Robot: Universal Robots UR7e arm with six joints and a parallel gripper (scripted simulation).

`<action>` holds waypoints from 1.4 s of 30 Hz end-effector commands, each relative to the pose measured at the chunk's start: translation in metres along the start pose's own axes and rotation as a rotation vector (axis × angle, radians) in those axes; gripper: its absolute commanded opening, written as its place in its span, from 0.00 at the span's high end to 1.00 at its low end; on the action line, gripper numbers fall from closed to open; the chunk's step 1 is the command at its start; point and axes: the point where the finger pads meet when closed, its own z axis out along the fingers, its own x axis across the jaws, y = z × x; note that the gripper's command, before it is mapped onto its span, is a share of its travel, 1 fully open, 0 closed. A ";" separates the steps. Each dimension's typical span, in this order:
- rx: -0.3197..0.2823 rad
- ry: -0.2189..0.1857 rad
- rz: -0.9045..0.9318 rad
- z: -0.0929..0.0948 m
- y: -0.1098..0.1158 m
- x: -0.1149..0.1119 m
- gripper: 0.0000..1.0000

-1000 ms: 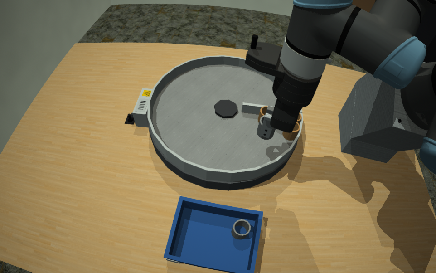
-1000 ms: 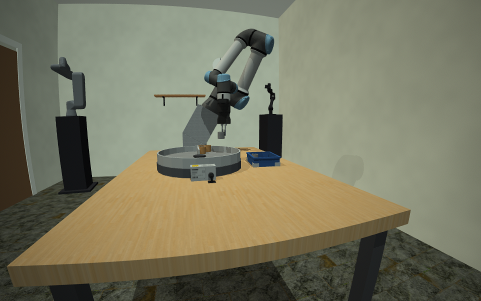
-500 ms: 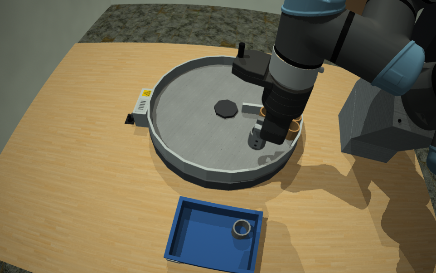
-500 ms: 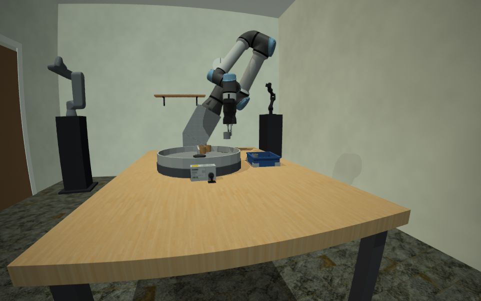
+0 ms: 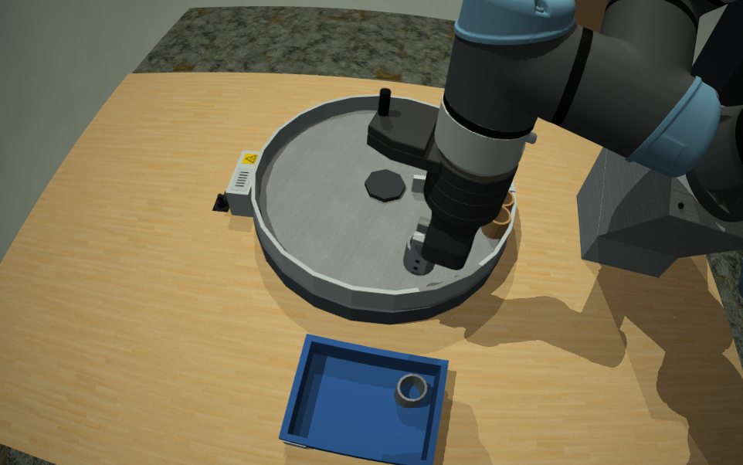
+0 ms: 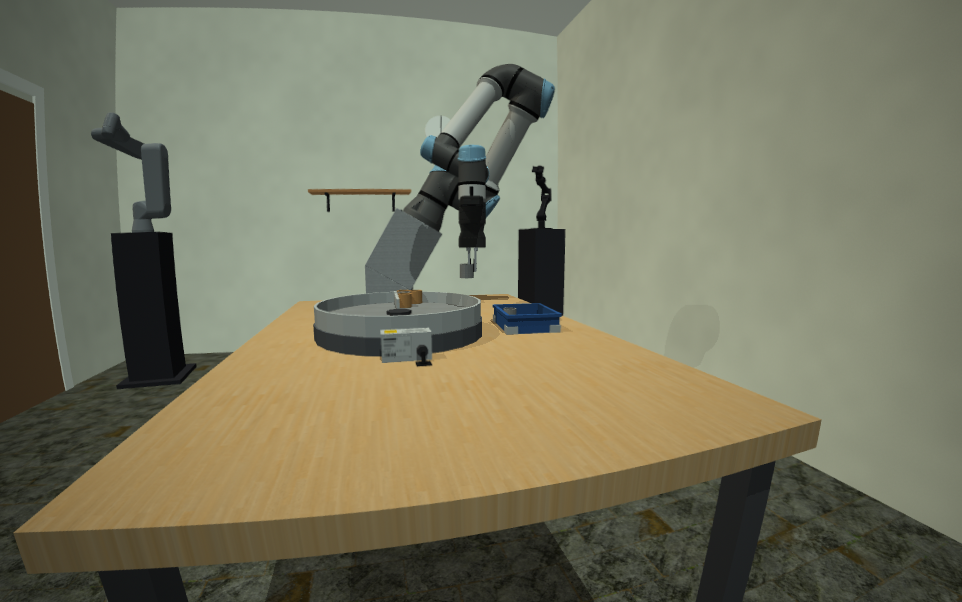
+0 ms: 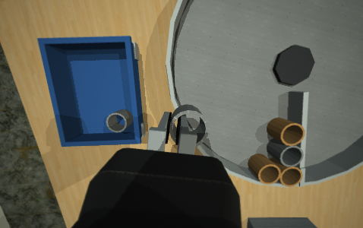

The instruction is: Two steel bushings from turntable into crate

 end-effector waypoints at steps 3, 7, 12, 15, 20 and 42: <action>0.004 0.000 -0.006 -0.002 -0.016 -0.043 1.00; 0.004 0.000 -0.006 -0.002 -0.016 -0.043 1.00; 0.004 0.000 -0.006 -0.002 -0.016 -0.043 1.00; 0.005 -0.003 -0.011 -0.002 -0.022 -0.062 1.00; 0.005 -0.003 -0.010 -0.003 -0.032 -0.090 1.00; 0.006 -0.005 -0.014 -0.004 -0.047 -0.138 1.00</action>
